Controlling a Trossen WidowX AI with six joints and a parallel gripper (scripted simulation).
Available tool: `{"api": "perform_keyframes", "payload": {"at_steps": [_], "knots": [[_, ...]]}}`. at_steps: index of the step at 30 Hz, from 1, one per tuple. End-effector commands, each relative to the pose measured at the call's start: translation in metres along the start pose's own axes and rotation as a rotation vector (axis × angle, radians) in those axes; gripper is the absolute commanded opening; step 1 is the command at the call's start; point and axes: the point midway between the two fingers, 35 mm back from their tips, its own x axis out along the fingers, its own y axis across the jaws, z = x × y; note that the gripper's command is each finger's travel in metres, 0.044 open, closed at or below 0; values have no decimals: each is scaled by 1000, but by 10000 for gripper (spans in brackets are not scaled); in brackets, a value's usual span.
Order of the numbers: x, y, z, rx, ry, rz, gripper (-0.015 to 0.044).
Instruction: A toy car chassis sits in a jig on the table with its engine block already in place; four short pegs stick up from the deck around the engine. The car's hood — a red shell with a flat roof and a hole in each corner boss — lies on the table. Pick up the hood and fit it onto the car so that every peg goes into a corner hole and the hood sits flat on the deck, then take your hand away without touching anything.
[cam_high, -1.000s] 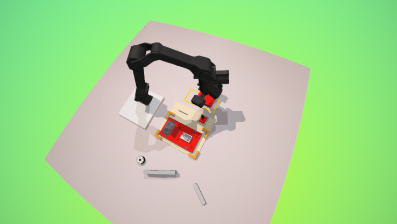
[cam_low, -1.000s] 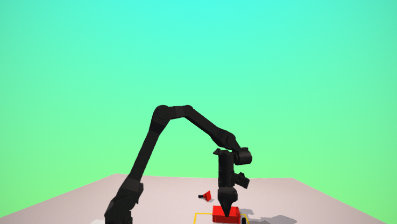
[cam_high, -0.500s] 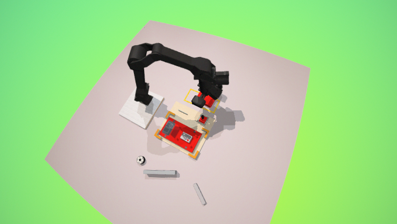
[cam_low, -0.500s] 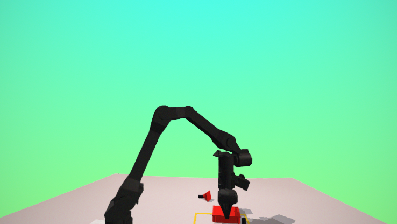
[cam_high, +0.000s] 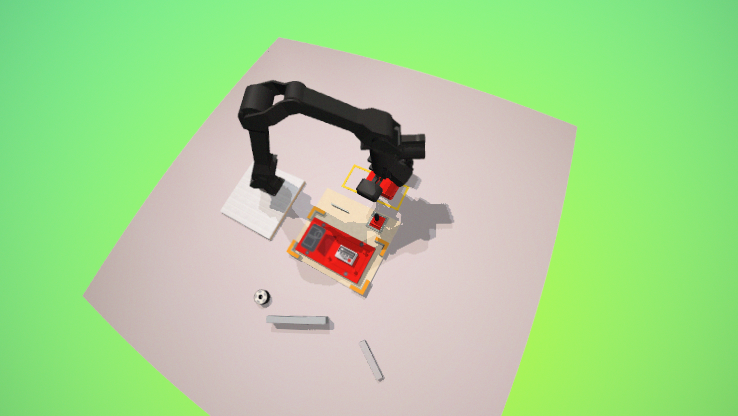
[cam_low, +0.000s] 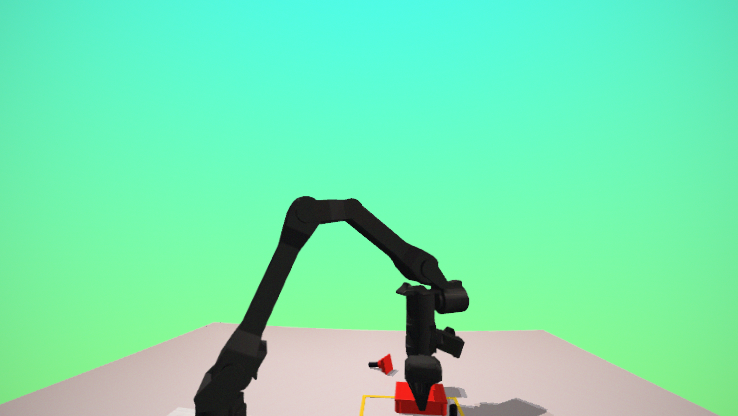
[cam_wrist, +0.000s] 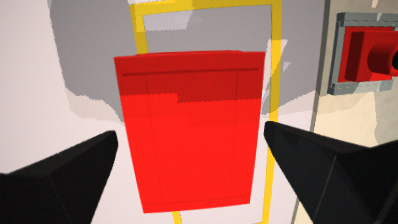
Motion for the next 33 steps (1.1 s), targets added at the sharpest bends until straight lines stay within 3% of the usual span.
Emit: {"api": "perform_keyframes", "payload": {"at_steps": [1,8,11,21,32,33], "knots": [[4,-1,-2,-3,7,-1,440],[7,-1,-2,-3,7,-1,440],[4,0,0,0,0,0,361],[4,0,0,0,0,0,295],[-19,0,0,0,1,1,6],[-23,0,0,0,1,1,0]]}}
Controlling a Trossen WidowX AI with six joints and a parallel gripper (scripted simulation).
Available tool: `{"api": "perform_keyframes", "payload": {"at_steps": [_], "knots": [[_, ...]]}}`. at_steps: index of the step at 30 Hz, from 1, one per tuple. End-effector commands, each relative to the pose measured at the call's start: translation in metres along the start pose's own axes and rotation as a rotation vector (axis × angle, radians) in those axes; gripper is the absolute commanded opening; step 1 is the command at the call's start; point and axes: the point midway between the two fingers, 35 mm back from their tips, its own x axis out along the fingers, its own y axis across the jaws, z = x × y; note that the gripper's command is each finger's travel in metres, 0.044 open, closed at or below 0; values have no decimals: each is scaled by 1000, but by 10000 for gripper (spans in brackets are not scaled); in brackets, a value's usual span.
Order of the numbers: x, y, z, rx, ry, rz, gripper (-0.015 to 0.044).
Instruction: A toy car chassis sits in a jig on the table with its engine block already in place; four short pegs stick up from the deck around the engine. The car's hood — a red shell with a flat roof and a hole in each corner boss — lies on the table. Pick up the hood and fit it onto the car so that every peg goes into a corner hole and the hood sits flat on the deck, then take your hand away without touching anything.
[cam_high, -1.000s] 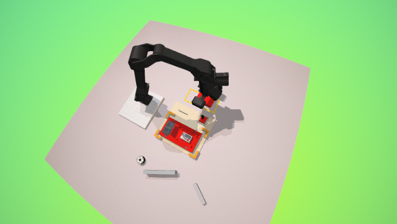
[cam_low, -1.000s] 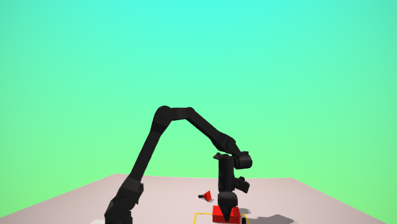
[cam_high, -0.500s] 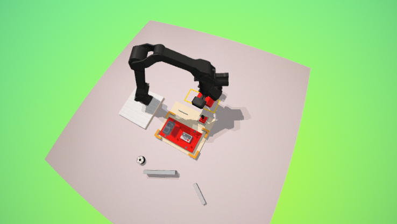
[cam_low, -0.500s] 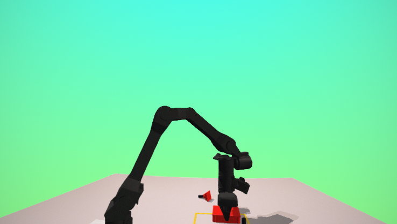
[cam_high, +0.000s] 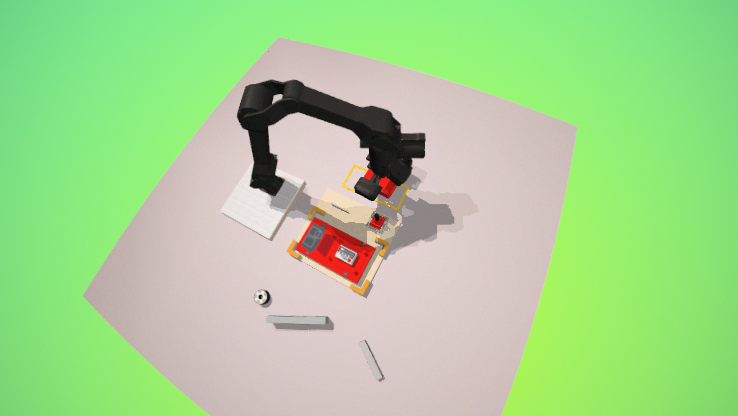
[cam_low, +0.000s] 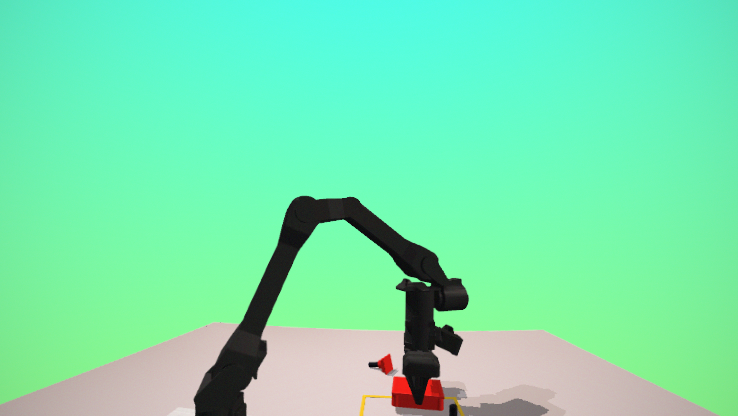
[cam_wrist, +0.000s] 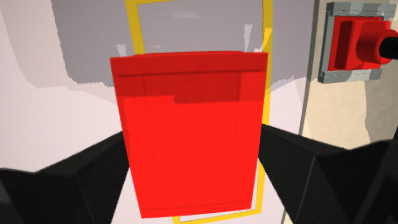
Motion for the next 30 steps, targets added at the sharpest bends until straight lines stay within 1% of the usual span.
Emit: {"api": "perform_keyframes", "payload": {"at_steps": [1,12,18,22,24,30], "knots": [[-20,2,4,0,-23,13,0],[-65,2,4,0,-23,13,0],[-83,2,3,0,-23,13,0],[-86,2,3,0,-23,13,0],[-80,-3,4,-2,-13,8,0],[-81,-33,18,-8,-15,7,0]]}}
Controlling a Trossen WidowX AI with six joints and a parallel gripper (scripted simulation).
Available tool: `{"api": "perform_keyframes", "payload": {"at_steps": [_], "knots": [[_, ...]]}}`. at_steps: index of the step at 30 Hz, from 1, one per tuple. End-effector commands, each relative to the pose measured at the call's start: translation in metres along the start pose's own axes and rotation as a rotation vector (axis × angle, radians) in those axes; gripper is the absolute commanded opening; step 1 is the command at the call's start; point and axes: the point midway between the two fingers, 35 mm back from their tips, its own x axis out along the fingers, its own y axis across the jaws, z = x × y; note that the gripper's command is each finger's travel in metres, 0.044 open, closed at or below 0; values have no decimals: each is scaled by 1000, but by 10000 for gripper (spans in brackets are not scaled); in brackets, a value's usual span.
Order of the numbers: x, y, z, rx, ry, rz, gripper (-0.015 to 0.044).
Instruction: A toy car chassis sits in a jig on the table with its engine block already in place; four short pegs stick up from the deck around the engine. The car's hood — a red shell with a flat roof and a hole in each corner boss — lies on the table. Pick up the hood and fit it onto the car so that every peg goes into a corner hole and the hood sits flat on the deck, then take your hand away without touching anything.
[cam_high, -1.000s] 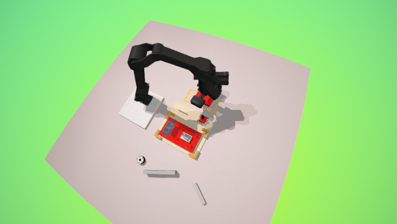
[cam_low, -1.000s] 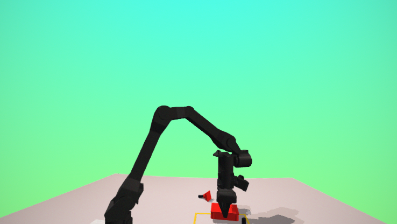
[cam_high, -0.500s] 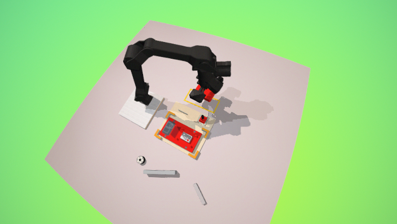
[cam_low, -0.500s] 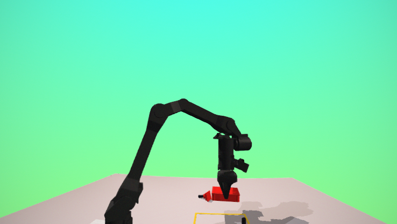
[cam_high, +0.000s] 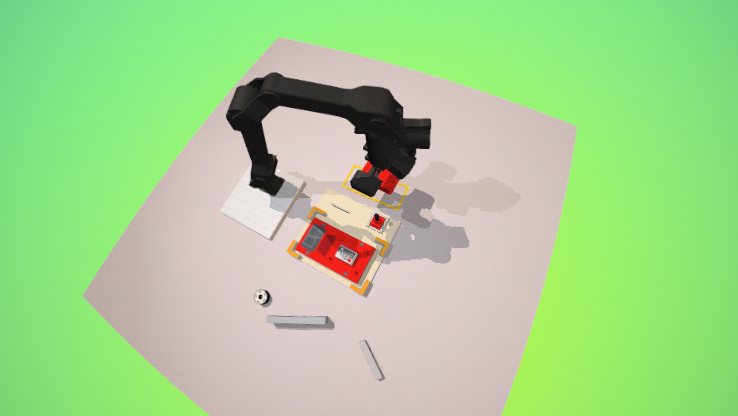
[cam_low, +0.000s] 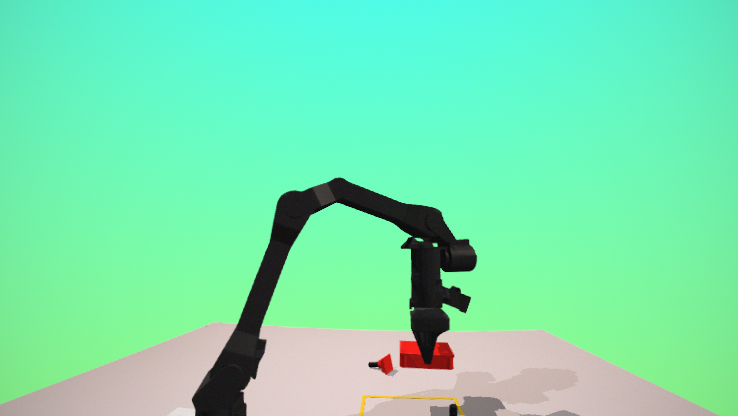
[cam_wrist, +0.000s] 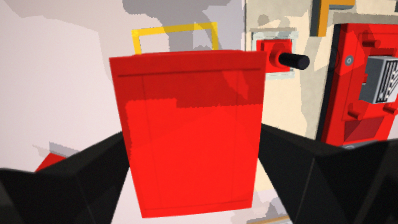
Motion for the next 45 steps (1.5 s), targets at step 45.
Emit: {"api": "perform_keyframes", "payload": {"at_steps": [45], "knots": [[4,-221,16,-39,-10,-13,0]]}}
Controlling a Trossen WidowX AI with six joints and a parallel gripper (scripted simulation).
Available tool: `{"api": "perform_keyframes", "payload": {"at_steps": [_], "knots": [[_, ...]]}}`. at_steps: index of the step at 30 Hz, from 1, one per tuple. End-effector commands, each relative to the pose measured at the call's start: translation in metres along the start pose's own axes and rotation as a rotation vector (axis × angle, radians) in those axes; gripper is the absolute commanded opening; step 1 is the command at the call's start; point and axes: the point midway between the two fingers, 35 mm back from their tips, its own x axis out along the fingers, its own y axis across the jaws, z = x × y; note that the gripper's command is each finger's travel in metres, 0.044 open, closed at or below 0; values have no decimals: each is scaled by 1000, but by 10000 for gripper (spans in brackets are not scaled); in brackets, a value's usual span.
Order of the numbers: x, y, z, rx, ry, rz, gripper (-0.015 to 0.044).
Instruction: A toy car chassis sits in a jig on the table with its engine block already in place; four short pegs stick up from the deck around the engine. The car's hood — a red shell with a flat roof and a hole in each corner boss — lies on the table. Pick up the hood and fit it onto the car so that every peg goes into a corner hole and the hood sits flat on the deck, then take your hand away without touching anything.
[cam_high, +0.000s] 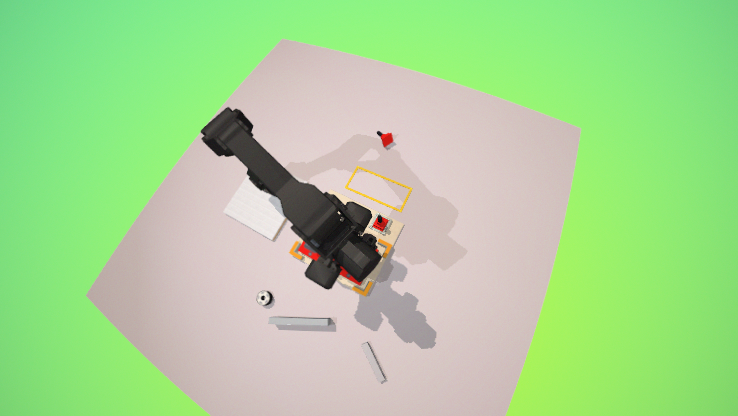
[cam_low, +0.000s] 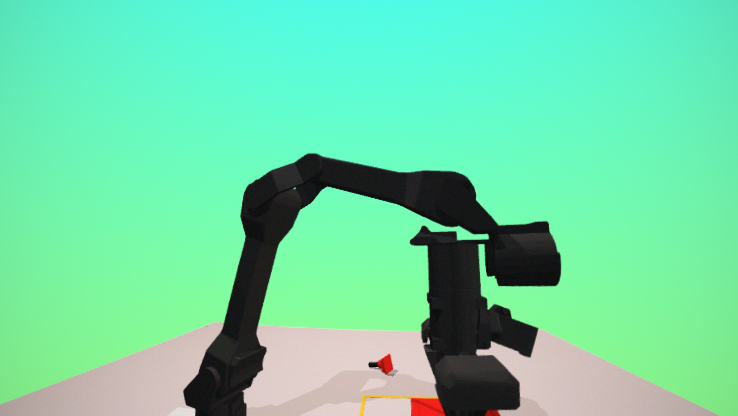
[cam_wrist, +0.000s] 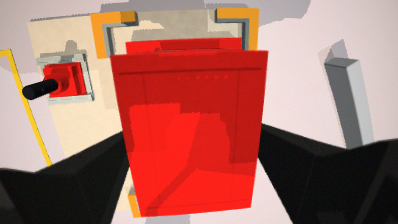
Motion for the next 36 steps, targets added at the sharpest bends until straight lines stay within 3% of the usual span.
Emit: {"api": "perform_keyframes", "payload": {"at_steps": [1,10,36], "knots": [[11,2,-1,-8,9,4,0],[45,0,-2,-8,9,4,0],[46,0,-3,-10,5,3,0]]}}
